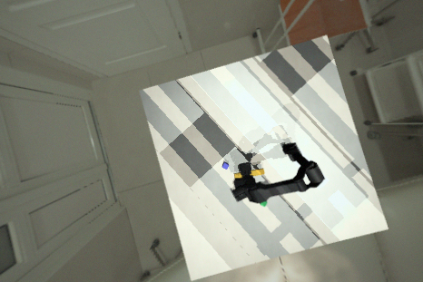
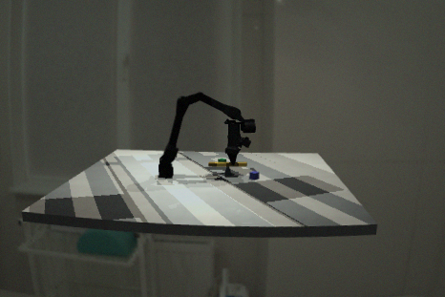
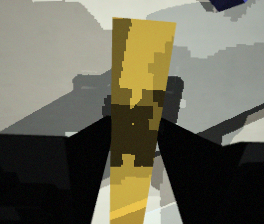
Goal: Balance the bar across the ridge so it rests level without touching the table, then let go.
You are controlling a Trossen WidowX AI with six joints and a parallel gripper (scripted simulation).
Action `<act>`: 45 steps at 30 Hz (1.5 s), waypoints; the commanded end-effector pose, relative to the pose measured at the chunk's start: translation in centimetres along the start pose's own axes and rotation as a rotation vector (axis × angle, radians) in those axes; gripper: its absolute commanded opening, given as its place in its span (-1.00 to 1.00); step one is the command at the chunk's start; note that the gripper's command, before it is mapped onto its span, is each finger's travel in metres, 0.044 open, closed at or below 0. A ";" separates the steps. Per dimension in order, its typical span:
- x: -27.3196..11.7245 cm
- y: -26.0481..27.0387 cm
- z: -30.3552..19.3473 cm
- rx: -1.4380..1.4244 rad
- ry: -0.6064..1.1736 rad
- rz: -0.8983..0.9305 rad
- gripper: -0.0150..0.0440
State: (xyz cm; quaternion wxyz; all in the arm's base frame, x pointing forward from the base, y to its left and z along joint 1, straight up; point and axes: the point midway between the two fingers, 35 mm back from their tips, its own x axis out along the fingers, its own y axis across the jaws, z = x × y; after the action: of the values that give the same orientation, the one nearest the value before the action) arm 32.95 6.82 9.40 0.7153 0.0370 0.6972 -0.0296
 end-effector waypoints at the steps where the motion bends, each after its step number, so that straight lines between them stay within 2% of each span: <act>1: 0.1 -0.1 0.0 0.001 0.000 -0.004 -0.49; 45: 0.5 -0.1 0.0 0.001 0.000 -0.004 -0.49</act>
State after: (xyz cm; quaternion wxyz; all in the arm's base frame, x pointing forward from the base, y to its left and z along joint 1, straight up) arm 32.95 6.81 9.11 0.7156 0.0367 0.6969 -0.0298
